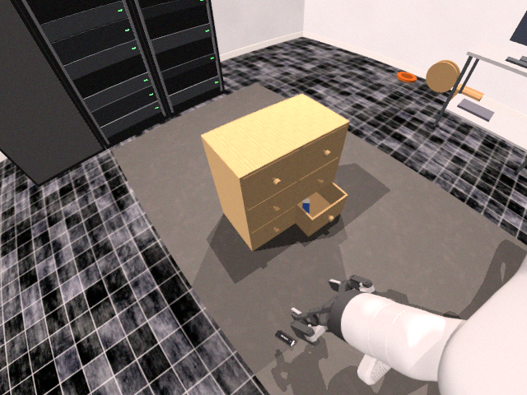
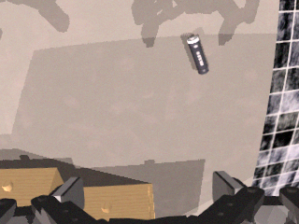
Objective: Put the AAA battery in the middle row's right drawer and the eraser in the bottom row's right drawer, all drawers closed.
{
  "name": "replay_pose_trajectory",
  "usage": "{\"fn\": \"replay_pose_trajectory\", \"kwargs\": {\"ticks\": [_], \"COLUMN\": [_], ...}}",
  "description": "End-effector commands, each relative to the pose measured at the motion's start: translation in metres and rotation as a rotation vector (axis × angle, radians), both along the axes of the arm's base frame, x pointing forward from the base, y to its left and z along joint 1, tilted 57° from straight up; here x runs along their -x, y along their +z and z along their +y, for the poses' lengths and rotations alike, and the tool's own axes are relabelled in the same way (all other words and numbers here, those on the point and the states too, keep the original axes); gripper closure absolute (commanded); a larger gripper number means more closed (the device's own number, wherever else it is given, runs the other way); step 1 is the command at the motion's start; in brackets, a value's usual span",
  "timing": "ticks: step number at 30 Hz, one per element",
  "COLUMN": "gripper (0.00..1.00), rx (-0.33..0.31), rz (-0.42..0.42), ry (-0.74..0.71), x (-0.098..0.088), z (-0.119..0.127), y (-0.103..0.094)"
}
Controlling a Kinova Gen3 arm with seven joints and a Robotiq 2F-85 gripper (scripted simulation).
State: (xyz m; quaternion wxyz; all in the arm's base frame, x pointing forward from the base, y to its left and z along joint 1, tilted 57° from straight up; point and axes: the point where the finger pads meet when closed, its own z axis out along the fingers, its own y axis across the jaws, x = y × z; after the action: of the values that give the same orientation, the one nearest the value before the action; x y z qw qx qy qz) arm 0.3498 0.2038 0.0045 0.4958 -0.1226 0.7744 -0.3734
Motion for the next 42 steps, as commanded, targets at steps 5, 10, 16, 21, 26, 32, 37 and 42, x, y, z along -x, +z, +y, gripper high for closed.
{"fn": "replay_pose_trajectory", "kwargs": {"ticks": [5,10,16,21,26,32,37,42], "gripper": [0.00,0.00,0.00,0.00,0.00,0.00,1.00,1.00], "rx": [0.059,0.071,0.093,0.124,0.129,0.134,0.134,0.134], "rz": [-0.144,-0.203,-0.309,-0.368,-0.392,-0.413,-0.414,-0.414], "ry": [0.169,0.229,0.342,0.414,0.443,0.470,0.473,0.473], "x": [-0.014,-0.022,-0.037,-0.046,-0.049,-0.052,-0.052,-0.052], "z": [-0.013,-0.016,-0.021,-0.024,-0.025,-0.025,-0.025,-0.025], "y": [-0.009,-0.012,-0.015,-0.017,-0.017,-0.017,-0.017,-0.017]}}
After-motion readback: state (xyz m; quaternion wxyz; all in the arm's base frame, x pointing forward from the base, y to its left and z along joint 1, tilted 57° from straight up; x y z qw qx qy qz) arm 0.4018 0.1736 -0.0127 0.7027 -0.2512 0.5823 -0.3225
